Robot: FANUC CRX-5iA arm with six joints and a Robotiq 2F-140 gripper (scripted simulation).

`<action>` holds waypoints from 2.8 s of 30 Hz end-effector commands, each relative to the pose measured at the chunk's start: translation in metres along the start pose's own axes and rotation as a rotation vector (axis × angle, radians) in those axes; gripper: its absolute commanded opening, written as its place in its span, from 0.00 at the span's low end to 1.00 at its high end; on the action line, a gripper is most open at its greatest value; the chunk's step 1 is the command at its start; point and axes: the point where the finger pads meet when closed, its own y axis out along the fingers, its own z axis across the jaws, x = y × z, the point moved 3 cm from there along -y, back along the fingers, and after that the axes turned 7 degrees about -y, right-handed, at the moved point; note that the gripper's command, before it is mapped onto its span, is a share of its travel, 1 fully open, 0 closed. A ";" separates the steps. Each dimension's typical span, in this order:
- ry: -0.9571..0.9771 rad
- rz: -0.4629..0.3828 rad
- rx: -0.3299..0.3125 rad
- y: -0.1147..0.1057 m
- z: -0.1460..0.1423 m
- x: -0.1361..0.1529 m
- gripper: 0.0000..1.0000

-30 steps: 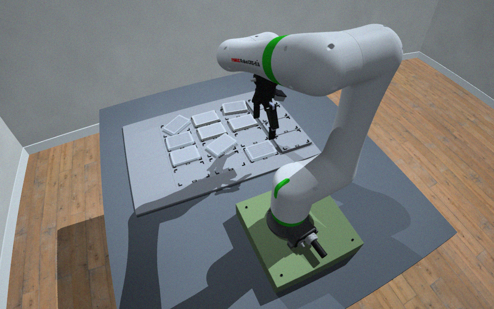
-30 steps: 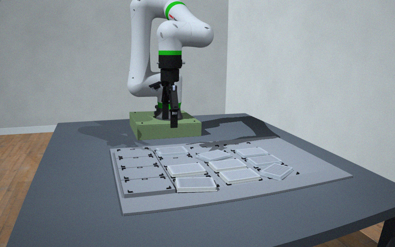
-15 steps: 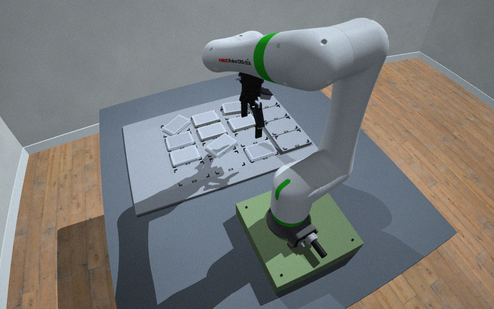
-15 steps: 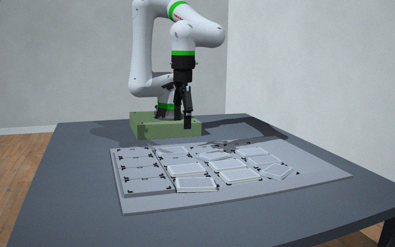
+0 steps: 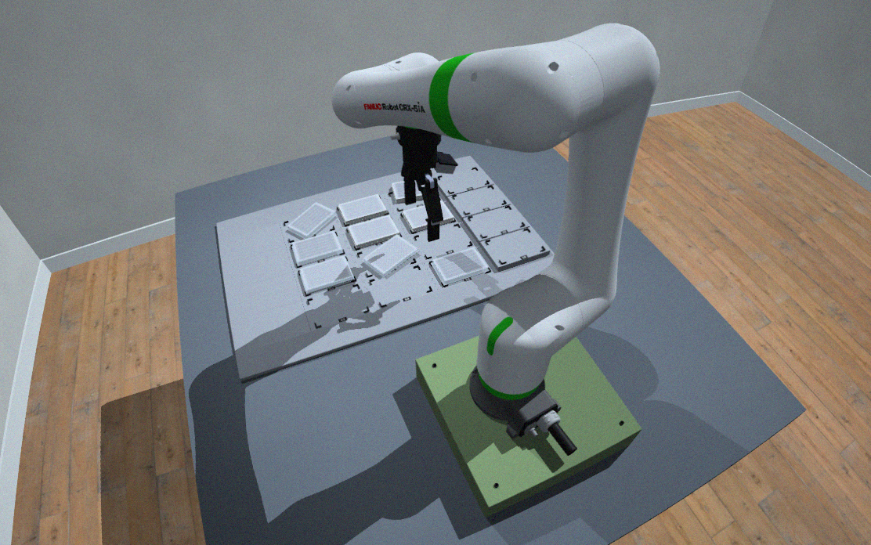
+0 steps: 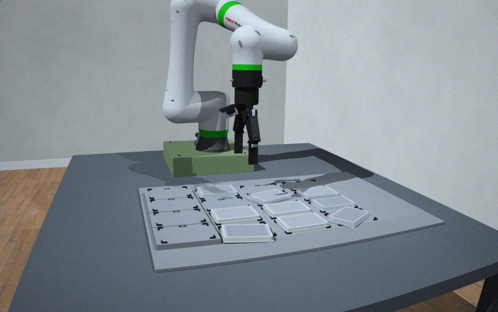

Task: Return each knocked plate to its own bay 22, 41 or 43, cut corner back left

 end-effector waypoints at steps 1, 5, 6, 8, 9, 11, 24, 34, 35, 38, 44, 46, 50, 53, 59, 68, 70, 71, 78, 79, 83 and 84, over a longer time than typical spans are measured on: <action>0.000 0.001 -0.001 -0.001 -0.011 0.012 1.00; 0.000 0.001 -0.001 -0.001 -0.016 0.018 1.00; 0.000 0.001 -0.001 -0.001 -0.019 0.021 1.00; 0.000 0.001 -0.001 -0.001 -0.024 0.027 1.00; 0.000 0.001 -0.001 -0.001 -0.026 0.030 1.00; 0.000 0.001 -0.001 -0.001 -0.032 0.036 1.00; 0.000 0.001 -0.001 -0.001 -0.034 0.039 1.00; 0.000 0.001 -0.001 -0.001 -0.034 0.039 1.00; 0.000 0.001 -0.001 -0.001 -0.034 0.039 1.00; 0.000 0.001 -0.001 -0.001 -0.034 0.039 1.00; 0.000 0.001 -0.001 -0.001 -0.034 0.039 1.00; 0.000 0.001 -0.001 -0.001 -0.034 0.039 1.00; 0.000 0.001 -0.001 -0.001 -0.034 0.039 1.00; 0.000 0.001 -0.001 -0.001 -0.034 0.039 1.00; 0.000 0.001 -0.001 -0.001 -0.034 0.039 1.00; 0.000 0.001 -0.001 -0.001 -0.037 0.067 1.00; 0.000 0.001 -0.001 -0.001 -0.038 0.071 1.00; 0.000 0.001 -0.001 -0.001 -0.038 0.071 1.00; 0.000 0.001 -0.001 -0.001 -0.041 0.099 1.00; 0.000 0.001 -0.001 -0.001 -0.042 0.103 1.00; 0.000 0.001 -0.001 -0.001 -0.044 0.119 1.00; 0.000 0.001 -0.001 -0.001 -0.044 0.123 1.00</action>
